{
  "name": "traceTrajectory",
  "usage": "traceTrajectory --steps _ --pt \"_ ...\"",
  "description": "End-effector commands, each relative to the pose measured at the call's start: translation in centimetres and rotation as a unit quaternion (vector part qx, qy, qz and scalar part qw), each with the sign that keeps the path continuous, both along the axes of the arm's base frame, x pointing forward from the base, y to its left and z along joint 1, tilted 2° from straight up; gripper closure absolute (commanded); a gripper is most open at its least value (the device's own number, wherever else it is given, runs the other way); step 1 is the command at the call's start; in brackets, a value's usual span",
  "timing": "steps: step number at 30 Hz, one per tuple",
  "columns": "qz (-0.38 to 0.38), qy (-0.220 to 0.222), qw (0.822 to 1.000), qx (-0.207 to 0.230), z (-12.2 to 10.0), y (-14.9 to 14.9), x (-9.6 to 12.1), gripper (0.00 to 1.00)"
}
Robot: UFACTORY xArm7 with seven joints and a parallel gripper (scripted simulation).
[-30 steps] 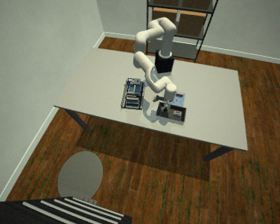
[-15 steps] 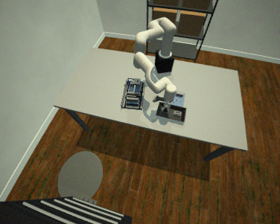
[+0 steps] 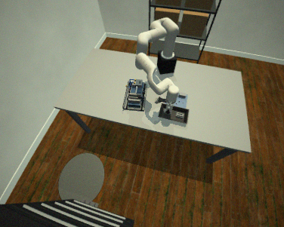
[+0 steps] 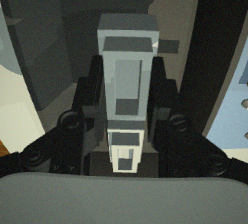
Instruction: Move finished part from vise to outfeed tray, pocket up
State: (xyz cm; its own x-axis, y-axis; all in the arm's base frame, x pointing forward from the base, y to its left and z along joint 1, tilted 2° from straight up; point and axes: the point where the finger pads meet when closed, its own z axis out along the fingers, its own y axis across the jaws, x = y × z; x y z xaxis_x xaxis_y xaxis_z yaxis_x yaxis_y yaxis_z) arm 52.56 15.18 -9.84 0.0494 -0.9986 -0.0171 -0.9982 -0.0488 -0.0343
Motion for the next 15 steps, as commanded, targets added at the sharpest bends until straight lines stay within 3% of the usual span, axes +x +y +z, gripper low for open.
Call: traceTrajectory --steps 1,15 --pt "0.000 -0.002 1.000 0.001 0.22 0.06 0.14 1.00" --pt "0.000 -0.002 1.000 0.001 -0.05 0.06 0.16 1.00"
